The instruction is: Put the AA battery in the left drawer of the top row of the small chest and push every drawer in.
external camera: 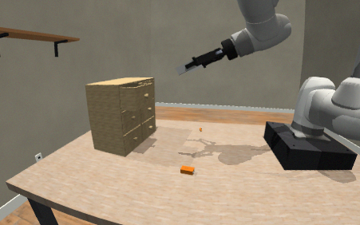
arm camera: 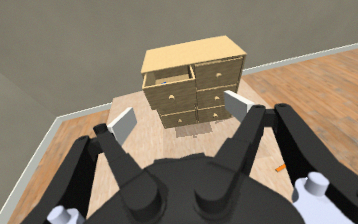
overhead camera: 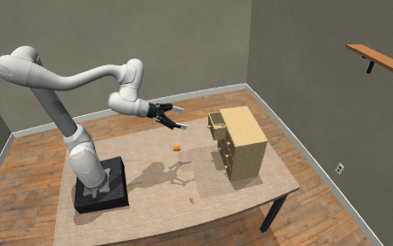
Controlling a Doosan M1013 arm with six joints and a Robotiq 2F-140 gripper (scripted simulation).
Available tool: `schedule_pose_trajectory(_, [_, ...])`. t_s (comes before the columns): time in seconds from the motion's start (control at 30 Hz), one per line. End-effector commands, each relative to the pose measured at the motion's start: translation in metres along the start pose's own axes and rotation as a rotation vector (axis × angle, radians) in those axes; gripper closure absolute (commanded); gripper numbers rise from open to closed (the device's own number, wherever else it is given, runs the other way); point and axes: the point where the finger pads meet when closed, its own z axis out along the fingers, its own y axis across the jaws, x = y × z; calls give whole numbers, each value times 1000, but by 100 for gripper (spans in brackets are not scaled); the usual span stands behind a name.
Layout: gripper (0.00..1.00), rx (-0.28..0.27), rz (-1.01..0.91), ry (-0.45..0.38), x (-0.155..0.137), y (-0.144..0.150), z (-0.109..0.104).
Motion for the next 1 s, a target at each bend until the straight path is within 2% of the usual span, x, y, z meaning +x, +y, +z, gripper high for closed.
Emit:
schedule_pose_trajectory(0.0, [0,-11,-2,-50,1,1,-1])
schedule_pose_trajectory(0.7, [0,-11,-1,-199,6,1,-3])
schedule_pose_trajectory(0.97, [0,-11,0,-304,9,1,-4])
